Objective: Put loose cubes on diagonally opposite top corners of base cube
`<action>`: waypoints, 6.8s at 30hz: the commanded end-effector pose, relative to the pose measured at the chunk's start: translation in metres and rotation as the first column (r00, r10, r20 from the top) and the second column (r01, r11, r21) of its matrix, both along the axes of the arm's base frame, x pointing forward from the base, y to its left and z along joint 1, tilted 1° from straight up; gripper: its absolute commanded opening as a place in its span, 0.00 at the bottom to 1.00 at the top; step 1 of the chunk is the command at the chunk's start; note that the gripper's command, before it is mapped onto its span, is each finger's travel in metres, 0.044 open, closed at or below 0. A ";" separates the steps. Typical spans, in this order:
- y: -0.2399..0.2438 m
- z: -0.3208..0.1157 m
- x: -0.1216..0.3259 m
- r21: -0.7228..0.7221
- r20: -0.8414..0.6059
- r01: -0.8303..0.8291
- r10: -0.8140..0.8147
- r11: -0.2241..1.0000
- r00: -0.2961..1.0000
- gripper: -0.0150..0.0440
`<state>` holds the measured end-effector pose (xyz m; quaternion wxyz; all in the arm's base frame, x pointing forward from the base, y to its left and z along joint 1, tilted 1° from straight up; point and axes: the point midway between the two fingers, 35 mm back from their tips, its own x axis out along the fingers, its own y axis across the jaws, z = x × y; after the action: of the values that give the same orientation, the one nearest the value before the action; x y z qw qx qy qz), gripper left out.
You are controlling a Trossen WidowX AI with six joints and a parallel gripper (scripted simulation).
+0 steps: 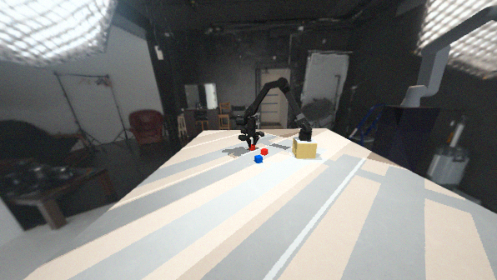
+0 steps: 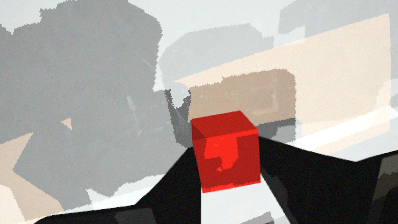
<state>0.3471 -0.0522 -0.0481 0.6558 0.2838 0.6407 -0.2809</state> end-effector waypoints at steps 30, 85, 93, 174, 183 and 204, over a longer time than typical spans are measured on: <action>0.001 0.097 0.000 -0.001 -0.001 -0.006 0.006 1.000 1.000 0.43; 0.150 0.076 -0.034 -0.013 -0.012 -1.000 1.000 -0.023 -0.023 0.43; 0.172 0.071 -0.046 -0.014 -0.014 -0.959 0.959 -0.282 -0.281 0.43; 0.200 0.065 -0.065 -0.015 -0.020 -0.788 0.788 -0.616 -0.615 0.60; 0.178 0.073 -0.066 -0.019 -0.007 -0.954 0.954 -0.298 -0.298 0.70; 0.079 0.103 -0.090 0.002 -0.008 -0.432 0.432 0.902 0.902 0.70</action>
<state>0.2649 0.0380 0.0535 0.7114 0.0782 0.6949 -0.0693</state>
